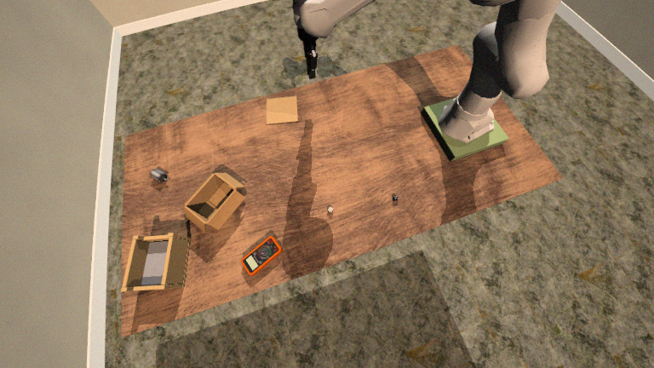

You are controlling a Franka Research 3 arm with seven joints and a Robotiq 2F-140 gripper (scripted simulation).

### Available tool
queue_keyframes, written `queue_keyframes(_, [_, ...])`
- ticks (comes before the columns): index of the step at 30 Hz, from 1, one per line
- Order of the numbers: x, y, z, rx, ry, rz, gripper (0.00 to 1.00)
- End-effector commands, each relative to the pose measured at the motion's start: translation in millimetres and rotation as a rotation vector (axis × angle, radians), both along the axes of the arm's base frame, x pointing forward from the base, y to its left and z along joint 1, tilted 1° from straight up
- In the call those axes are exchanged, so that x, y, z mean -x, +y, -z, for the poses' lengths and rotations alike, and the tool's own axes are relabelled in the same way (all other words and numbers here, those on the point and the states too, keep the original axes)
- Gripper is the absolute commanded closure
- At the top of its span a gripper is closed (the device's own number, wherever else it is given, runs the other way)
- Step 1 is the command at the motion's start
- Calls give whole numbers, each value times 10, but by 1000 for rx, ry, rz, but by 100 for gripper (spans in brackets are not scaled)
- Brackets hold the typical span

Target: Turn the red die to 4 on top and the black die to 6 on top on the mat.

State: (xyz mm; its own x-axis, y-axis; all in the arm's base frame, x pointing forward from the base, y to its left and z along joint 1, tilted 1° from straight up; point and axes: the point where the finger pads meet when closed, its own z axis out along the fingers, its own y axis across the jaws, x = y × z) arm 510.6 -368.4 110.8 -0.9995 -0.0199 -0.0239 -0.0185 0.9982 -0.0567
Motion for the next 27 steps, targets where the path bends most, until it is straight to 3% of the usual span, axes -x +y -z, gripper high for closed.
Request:
queue_keyframes(1, [-35,53,24,-28,24,144,84])
queue_keyframes(2, [-186,65,18,-27,22,182,84])
queue_keyframes(4, [-311,82,16,-28,20,213,84])
queue_keyframes(16, [-947,267,46,-37,11,367,84])
queue_keyframes(19, [-980,281,50,-37,11,374,84])
queue_keyframes(21, [-1195,387,78,-44,9,425,84])
queue_keyframes(27, [-1395,508,114,-52,7,473,84])
